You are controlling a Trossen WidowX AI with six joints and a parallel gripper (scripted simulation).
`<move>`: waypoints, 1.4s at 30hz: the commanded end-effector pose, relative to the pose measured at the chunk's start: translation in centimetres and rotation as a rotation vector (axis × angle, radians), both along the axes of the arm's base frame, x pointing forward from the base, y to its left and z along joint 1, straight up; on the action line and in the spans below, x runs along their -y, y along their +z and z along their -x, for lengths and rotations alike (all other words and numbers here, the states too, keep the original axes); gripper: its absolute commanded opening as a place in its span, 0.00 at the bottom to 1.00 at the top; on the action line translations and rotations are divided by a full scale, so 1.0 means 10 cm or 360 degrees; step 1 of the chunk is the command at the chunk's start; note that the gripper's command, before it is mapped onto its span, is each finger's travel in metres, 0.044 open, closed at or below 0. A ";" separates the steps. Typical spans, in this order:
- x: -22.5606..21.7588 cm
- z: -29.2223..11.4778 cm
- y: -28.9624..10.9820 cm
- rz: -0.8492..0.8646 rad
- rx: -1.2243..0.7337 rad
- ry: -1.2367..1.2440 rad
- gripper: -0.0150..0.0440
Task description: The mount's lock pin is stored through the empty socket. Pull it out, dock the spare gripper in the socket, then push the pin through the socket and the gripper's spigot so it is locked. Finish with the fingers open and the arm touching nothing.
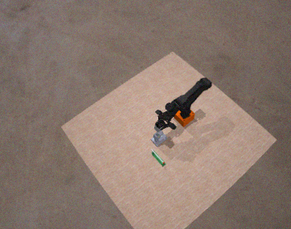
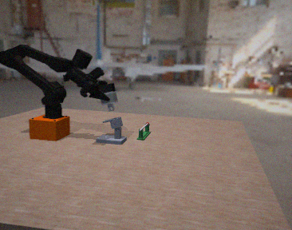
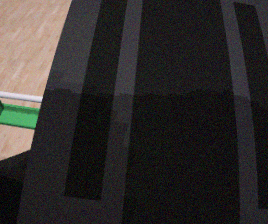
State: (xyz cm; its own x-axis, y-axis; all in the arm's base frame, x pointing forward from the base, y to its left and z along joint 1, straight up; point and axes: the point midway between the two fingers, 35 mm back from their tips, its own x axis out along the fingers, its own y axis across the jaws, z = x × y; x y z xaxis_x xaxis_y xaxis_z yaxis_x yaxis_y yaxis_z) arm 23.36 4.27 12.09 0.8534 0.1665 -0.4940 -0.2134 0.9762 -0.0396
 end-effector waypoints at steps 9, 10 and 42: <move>-0.05 -0.04 -0.02 -0.0071 0.0024 -0.0015 0.25; -0.05 -0.05 -0.05 -0.0074 0.0023 -0.0015 0.25; -0.07 -0.19 -0.47 -0.0074 0.0024 -0.0014 0.25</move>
